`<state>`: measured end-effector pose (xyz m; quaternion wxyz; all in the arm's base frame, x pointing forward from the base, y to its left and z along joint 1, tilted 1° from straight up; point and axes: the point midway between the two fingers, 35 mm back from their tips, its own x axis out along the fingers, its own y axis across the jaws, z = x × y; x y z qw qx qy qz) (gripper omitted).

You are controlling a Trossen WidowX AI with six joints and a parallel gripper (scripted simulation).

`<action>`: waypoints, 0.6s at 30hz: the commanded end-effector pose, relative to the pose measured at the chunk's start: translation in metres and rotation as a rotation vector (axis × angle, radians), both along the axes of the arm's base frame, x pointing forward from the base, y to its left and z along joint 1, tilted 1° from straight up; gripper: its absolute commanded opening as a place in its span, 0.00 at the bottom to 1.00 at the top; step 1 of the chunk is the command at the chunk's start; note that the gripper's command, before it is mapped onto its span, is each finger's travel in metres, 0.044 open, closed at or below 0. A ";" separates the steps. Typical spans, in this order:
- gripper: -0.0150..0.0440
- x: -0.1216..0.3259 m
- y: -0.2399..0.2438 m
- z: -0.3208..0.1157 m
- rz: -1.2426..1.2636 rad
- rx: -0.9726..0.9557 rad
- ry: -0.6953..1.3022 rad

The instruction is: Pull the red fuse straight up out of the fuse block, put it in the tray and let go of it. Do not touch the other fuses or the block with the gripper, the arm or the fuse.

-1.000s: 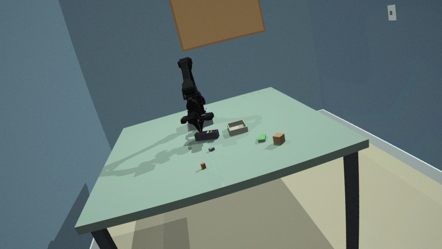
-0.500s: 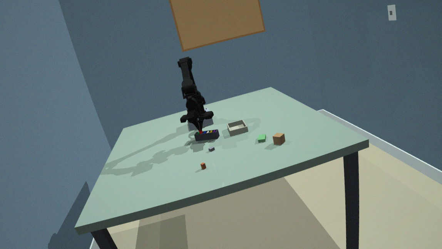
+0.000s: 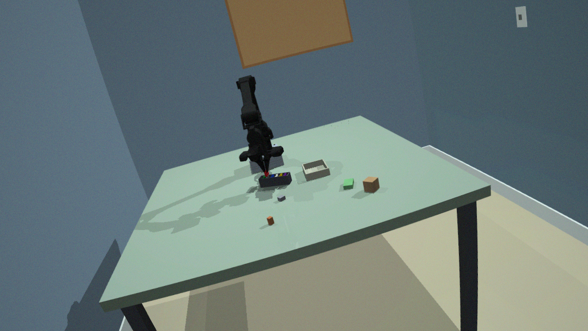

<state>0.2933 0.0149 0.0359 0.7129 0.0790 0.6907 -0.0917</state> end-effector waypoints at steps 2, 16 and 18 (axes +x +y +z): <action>0.25 0.001 0.001 0.004 0.003 0.006 -0.005; 0.25 0.001 0.001 0.011 0.004 0.007 -0.005; 0.25 0.001 0.001 0.012 0.004 0.007 -0.005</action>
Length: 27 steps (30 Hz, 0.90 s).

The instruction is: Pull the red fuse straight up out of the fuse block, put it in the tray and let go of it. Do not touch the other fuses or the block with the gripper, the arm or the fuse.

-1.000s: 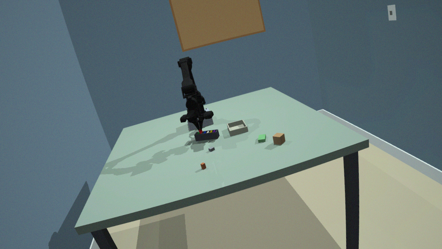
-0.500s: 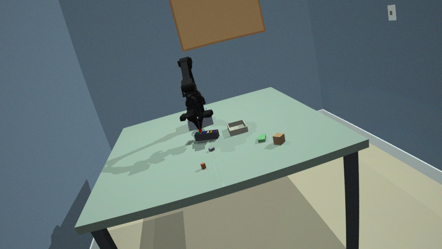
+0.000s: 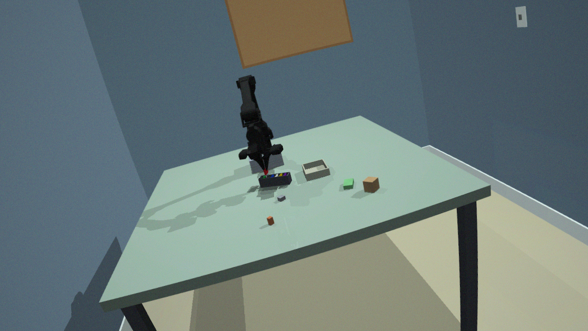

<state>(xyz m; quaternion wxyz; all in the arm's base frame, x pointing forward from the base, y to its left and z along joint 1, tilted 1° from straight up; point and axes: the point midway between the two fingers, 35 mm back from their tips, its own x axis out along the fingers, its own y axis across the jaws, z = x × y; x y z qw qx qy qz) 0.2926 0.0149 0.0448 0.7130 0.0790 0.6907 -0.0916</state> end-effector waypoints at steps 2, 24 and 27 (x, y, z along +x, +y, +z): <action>0.25 0.001 0.001 0.004 0.004 0.007 -0.005; 0.25 0.001 0.005 0.025 0.004 0.007 -0.005; 0.25 0.005 0.020 0.026 0.004 0.009 -0.005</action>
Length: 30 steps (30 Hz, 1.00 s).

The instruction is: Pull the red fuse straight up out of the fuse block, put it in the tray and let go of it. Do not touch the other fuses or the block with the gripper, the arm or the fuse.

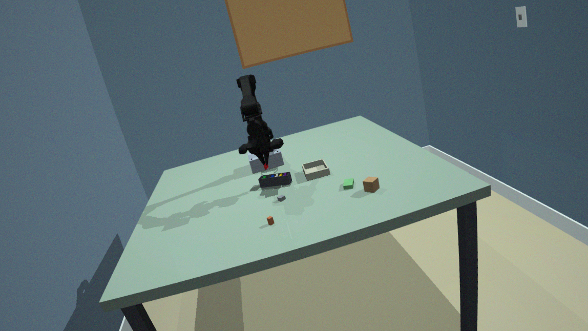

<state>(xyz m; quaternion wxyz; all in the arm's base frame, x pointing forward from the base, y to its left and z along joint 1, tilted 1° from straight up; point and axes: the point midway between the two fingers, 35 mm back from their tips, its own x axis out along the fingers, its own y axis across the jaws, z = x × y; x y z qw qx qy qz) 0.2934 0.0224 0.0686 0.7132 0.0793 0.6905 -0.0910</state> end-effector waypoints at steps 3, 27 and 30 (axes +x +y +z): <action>0.25 0.006 0.029 0.002 0.004 0.010 -0.005; 0.25 -0.011 0.167 0.002 0.004 0.023 -0.003; 0.25 -0.017 0.184 0.001 0.004 0.025 -0.002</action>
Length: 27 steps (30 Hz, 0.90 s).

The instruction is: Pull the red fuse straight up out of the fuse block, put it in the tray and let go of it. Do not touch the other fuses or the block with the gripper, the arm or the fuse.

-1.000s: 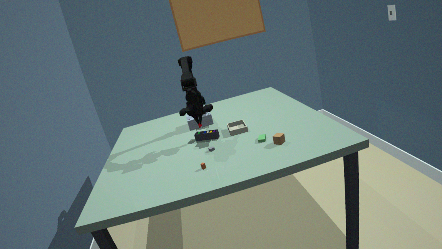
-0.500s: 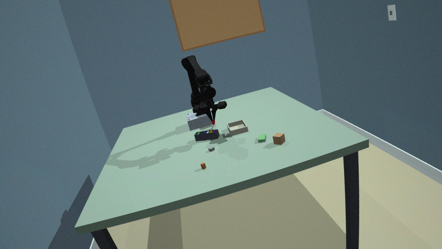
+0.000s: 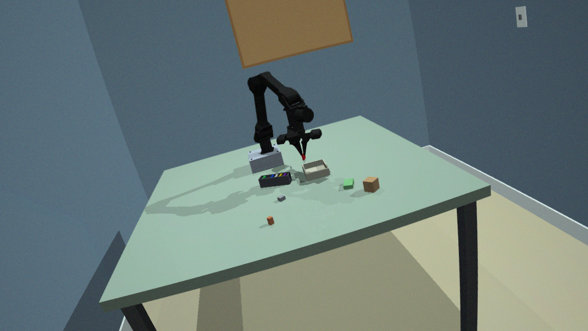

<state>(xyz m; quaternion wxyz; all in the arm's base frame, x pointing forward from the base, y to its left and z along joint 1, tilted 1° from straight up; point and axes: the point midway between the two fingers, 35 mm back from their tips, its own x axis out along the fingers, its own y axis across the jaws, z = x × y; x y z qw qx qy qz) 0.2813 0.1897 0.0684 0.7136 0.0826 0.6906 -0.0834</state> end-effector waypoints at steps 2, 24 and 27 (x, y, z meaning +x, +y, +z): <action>0.25 -0.010 0.028 0.001 -0.002 0.011 0.001; 0.25 -0.013 0.037 -0.024 -0.002 0.011 0.001; 0.25 -0.013 0.037 -0.029 -0.002 0.011 0.001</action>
